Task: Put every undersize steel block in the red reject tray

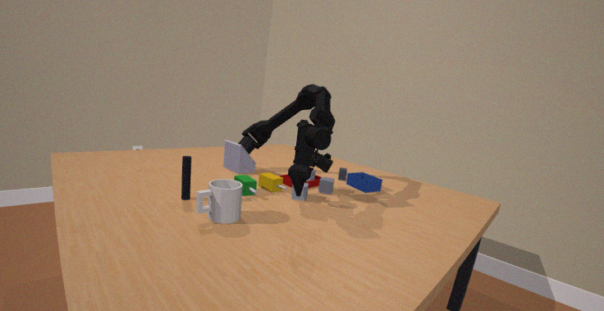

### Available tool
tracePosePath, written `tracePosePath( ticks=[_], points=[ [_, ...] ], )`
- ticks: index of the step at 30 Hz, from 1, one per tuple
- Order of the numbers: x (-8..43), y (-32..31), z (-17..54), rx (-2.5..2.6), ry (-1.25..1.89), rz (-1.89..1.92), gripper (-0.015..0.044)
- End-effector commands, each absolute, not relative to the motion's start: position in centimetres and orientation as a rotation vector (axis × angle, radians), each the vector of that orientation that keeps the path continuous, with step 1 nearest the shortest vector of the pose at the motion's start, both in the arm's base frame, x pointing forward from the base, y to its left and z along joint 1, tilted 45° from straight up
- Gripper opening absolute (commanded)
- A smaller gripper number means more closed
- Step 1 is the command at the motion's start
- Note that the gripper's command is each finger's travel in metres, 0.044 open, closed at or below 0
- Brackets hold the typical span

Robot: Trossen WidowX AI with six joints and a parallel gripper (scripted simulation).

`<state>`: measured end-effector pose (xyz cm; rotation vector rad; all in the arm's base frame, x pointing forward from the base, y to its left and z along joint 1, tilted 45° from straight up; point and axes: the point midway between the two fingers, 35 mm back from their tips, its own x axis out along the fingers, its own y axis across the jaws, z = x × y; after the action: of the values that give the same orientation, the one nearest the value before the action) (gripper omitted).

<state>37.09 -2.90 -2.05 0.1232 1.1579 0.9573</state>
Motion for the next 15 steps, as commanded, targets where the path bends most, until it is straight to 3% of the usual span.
tracePosePath(
  ticks=[1, 6, 10, 15],
  points=[
    [37.05, -2.28, -2.59, 0.130, 1.157, 0.958, 0.0325],
    [37.03, -1.99, -2.85, 0.130, 1.156, 0.958, 0.0325],
    [37.05, -2.23, -2.63, 0.124, 1.158, 0.959, 0.0220],
    [37.05, -2.23, -2.63, 0.124, 1.158, 0.959, 0.0187]
  ],
)
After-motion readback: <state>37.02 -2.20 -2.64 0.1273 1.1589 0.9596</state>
